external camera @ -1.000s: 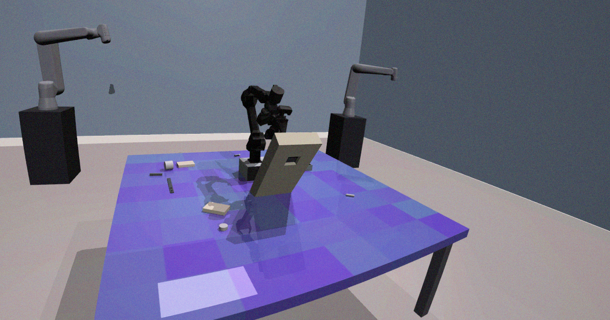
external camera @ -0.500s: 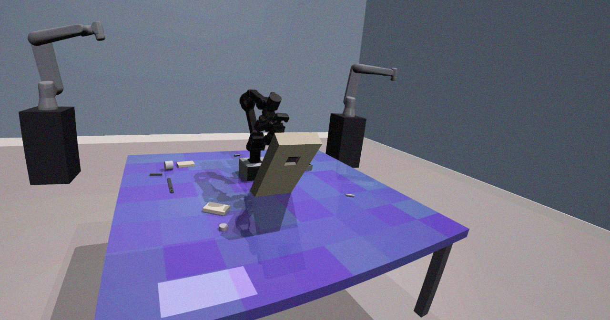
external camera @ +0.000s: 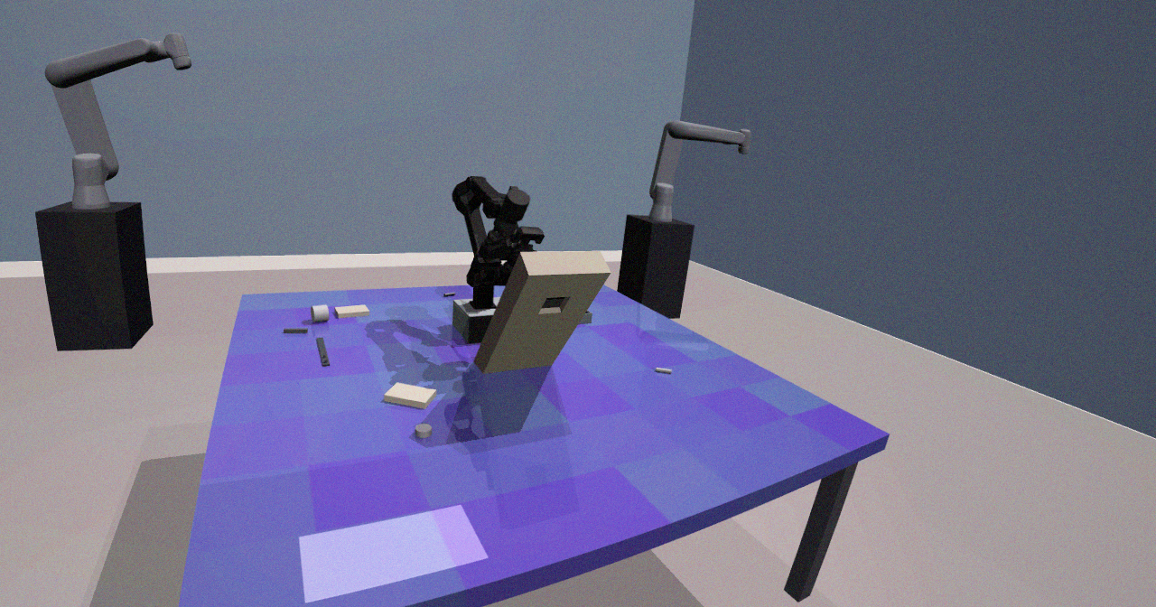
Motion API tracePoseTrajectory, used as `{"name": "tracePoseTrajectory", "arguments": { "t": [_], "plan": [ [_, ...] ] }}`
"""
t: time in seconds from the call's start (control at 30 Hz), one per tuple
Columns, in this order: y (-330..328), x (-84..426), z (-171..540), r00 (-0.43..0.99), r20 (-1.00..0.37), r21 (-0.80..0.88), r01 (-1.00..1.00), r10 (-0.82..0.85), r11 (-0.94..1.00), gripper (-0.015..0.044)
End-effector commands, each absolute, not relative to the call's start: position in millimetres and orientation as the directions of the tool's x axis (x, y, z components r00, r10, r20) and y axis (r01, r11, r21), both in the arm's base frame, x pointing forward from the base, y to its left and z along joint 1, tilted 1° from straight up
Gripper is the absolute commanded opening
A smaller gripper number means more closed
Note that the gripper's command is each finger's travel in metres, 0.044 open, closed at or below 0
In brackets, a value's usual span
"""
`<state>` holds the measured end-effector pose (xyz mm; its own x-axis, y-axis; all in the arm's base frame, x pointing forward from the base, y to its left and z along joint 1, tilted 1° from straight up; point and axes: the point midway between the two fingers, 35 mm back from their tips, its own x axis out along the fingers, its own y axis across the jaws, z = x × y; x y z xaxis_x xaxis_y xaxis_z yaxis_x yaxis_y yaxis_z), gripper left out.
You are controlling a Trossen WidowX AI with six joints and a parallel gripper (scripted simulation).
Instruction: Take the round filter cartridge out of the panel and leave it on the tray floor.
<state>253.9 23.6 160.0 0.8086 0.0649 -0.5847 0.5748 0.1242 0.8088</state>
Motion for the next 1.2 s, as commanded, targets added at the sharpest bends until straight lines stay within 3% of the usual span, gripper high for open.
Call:
{"name": "tracePoseTrajectory", "arguments": {
  "t": [0.0, 0.27, 0.53, 0.83, 1.17],
  "plan": [
    [24, 255, 162, 0.812, -0.58, 0.812, 0.57, 0.065, 0.124, 0.0093],
    [24, 253, 159, 0.817, -0.572, 0.818, 0.562, 0.069, 0.126, 0.0093],
    [28, 288, 225, 0.819, -0.57, 0.819, 0.559, 0.069, 0.126, 0.0093],
    [28, 289, 226, 0.819, -0.57, 0.819, 0.559, 0.069, 0.126, 0.0093],
    [28, 289, 304, 0.821, -0.567, 0.821, 0.558, 0.066, 0.123, 0.0355]
  ]
}}
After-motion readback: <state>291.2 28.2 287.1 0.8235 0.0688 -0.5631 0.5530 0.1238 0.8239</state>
